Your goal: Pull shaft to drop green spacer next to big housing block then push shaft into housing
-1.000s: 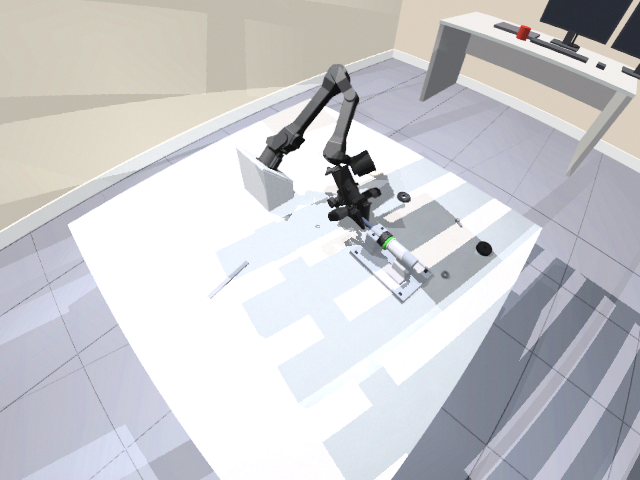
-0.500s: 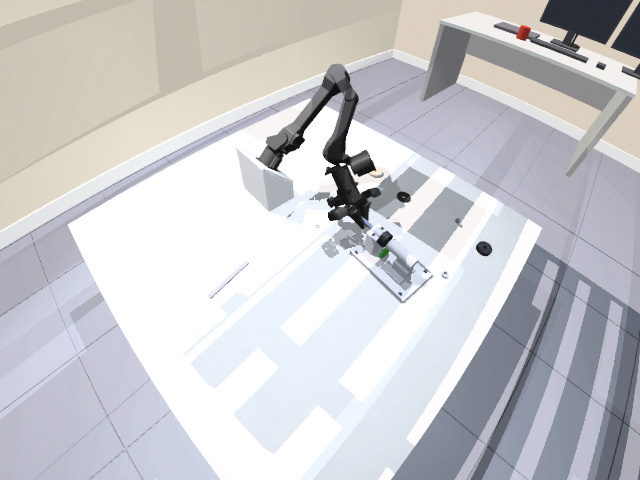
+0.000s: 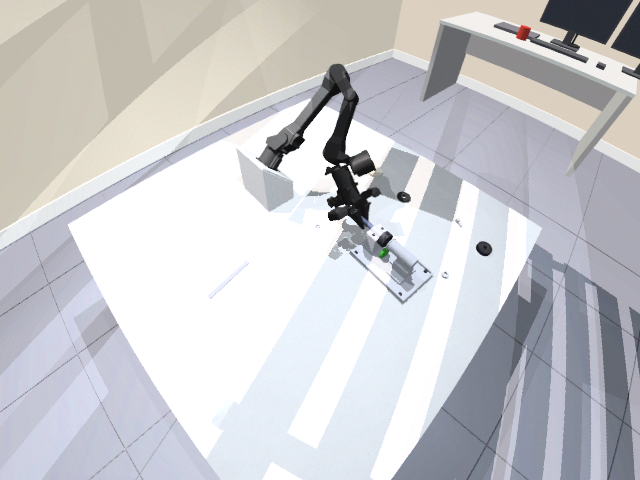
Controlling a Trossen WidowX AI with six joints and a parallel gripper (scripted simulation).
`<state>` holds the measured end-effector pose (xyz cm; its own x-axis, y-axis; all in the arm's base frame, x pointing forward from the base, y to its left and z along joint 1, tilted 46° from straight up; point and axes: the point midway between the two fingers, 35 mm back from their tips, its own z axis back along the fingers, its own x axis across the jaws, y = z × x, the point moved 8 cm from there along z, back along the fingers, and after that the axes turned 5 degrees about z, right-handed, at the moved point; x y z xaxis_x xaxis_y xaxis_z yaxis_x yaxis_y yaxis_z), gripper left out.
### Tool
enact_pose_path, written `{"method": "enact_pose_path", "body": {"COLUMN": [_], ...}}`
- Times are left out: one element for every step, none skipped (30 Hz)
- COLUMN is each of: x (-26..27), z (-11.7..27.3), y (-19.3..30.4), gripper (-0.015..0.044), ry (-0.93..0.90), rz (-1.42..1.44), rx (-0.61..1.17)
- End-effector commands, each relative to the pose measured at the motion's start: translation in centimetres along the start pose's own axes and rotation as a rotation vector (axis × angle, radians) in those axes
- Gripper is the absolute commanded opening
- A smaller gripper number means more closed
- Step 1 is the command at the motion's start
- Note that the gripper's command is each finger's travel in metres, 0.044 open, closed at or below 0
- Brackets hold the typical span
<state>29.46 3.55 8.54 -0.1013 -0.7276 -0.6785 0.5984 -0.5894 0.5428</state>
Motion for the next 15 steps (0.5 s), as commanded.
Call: {"method": "enact_pose_path", "body": {"x": [0.03, 0.03, 0.03, 0.04, 0.04, 0.04, 0.04, 0.04, 0.04, 0.04, 0.04, 0.05, 0.05, 0.05, 0.05], "z": [-0.10, -0.12, -0.14, -0.16, -0.18, -0.20, -0.22, -0.24, -0.26, -0.28, -0.30, -0.32, -0.34, -0.36, -0.38], "y": [0.09, 0.11, 0.13, 0.15, 0.17, 0.19, 0.21, 0.23, 0.25, 0.27, 0.29, 0.31, 0.33, 0.34, 0.36], "gripper": [0.0000, 0.0000, 0.0000, 0.0000, 0.0000, 0.0000, 0.0000, 0.0000, 0.0000, 0.0000, 0.0000, 0.0000, 0.0000, 0.0000, 0.0000], "ry": [0.001, 0.001, 0.001, 0.001, 0.001, 0.001, 0.001, 0.001, 0.001, 0.001, 0.001, 0.001, 0.001, 0.001, 0.001], "rz": [-0.002, -0.002, -0.002, -0.002, -0.002, -0.002, -0.002, -0.002, -0.002, -0.002, -0.002, -0.002, -0.002, -0.002, -0.002], "rx": [0.000, 0.000, 0.000, 0.000, 0.000, 0.000, 0.000, 0.000, 0.000, 0.000, 0.000, 0.000, 0.000, 0.000, 0.000]}}
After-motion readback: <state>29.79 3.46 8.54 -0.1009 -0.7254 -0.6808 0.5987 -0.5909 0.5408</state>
